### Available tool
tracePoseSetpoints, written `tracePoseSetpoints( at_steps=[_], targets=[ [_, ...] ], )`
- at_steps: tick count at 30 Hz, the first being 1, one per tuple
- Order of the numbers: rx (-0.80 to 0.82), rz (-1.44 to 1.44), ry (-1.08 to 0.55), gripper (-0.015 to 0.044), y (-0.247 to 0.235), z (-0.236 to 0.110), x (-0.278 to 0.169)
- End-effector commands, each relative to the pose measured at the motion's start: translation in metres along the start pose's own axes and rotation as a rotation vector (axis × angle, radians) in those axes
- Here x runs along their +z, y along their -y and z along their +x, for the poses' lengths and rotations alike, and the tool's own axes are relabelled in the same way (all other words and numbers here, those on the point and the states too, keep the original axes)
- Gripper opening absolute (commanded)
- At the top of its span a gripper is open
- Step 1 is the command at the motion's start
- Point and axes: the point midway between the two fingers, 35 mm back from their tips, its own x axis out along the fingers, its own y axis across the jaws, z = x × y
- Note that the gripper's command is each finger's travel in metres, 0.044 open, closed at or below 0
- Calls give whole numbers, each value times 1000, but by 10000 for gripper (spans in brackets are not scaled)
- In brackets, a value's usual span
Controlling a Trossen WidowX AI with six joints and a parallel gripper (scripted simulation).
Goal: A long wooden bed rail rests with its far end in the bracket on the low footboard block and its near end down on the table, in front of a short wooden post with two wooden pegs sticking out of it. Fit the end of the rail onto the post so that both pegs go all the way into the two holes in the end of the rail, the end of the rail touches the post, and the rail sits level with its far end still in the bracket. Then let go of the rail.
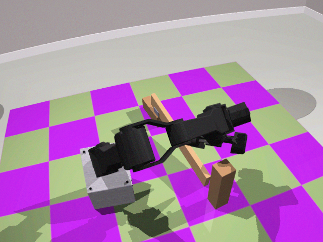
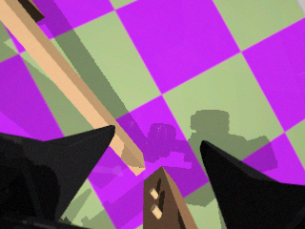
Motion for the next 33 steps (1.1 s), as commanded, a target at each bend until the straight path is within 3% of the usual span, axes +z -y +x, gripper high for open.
tracePoseSetpoints(
  at_steps=[1,5,33],
  targets=[
    [120,-416,-183,440,-34,15,-11],
    [245,-789,-319,440,-55,21,-23],
    [245,-789,-318,440,-56,46,-30]
  ],
)
